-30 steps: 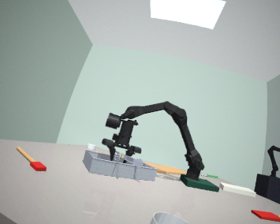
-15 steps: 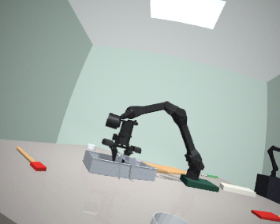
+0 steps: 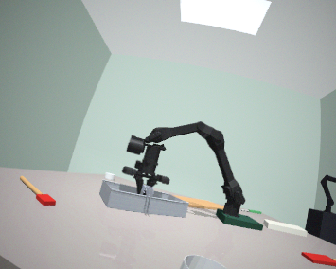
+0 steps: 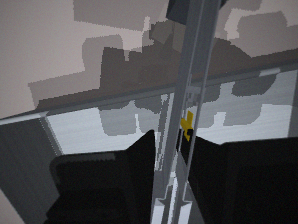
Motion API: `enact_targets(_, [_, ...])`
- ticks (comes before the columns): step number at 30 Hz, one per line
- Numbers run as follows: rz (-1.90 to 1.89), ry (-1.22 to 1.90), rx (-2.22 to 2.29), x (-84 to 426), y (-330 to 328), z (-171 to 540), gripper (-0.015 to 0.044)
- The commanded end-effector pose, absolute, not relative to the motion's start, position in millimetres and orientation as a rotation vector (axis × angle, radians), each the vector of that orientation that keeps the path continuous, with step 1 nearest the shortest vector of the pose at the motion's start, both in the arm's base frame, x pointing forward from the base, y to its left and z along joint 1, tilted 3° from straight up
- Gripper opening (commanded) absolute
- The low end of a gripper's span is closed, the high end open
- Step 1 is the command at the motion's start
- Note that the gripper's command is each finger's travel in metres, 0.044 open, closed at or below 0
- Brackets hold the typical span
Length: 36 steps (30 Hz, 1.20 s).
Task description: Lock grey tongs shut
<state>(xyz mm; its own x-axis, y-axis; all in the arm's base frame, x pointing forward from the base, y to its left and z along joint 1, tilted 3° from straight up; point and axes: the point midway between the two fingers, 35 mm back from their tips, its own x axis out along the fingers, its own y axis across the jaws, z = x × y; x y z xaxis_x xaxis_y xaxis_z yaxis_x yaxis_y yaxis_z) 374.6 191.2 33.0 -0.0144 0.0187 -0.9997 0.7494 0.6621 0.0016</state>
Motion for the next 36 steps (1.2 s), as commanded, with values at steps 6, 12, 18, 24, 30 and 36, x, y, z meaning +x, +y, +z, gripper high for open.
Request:
enact_targets(6, [-0.653, 1.488, 0.673, 374.9, 191.6, 33.6, 0.0028])
enact_targets(12, [-0.653, 1.488, 0.673, 374.9, 191.6, 33.6, -0.0090])
enact_targets(18, [-0.653, 1.486, 0.675, 378.7, 193.0, 52.7, -0.0150])
enact_targets(24, [-0.653, 1.483, 0.679, 381.5, 192.7, 119.9, -0.0150])
enact_targets(30, [-0.654, 1.482, 0.681, 375.7, 188.8, 159.9, -0.0150])
enact_targets(36, [-0.654, 1.482, 0.681, 375.7, 188.8, 159.9, -0.0150])
